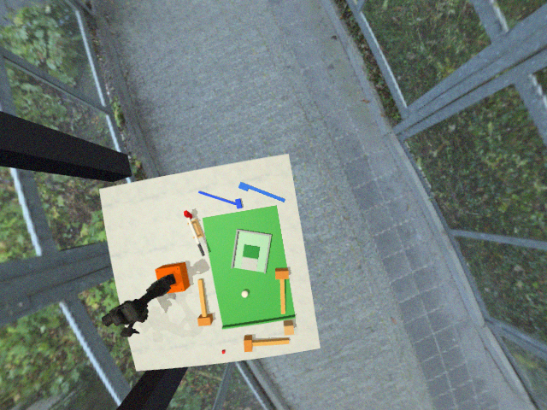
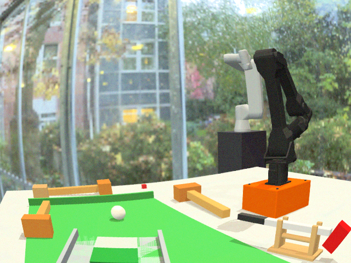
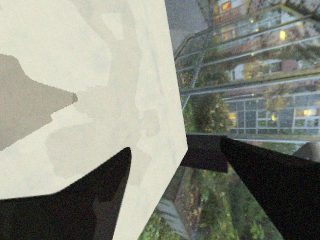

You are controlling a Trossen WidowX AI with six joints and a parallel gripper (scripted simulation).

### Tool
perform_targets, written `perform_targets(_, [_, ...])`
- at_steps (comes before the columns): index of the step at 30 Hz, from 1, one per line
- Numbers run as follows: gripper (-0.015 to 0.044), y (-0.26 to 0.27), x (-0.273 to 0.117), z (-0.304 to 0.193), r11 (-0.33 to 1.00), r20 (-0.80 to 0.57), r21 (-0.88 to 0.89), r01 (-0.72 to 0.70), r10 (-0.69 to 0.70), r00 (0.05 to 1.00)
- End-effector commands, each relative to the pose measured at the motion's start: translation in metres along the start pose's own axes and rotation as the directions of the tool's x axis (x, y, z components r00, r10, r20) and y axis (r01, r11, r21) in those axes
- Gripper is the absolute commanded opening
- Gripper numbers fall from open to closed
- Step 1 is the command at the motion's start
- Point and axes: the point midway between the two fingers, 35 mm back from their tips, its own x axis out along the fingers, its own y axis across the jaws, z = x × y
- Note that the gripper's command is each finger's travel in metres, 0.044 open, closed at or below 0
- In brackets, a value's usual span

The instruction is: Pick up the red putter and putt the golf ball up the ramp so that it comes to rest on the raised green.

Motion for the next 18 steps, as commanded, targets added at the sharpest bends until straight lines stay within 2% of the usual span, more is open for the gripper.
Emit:
perform_targets(1, [0.0426, 0.000, 0.001, 0.001, 1.000, 0.002, 0.000, -0.002, 0.002, 1.000])
perform_targets(4, [0.0440, -0.006, 0.016, 0.017, 0.999, 0.049, -0.007, -0.033, 0.033, 0.998])
perform_targets(9, [0.0440, -0.014, 0.052, 0.071, 0.992, 0.226, -0.039, -0.122, 0.127, 0.966])
perform_targets(18, [0.0440, -0.009, 0.086, 0.183, 0.942, 0.469, -0.178, -0.284, 0.335, 0.817])
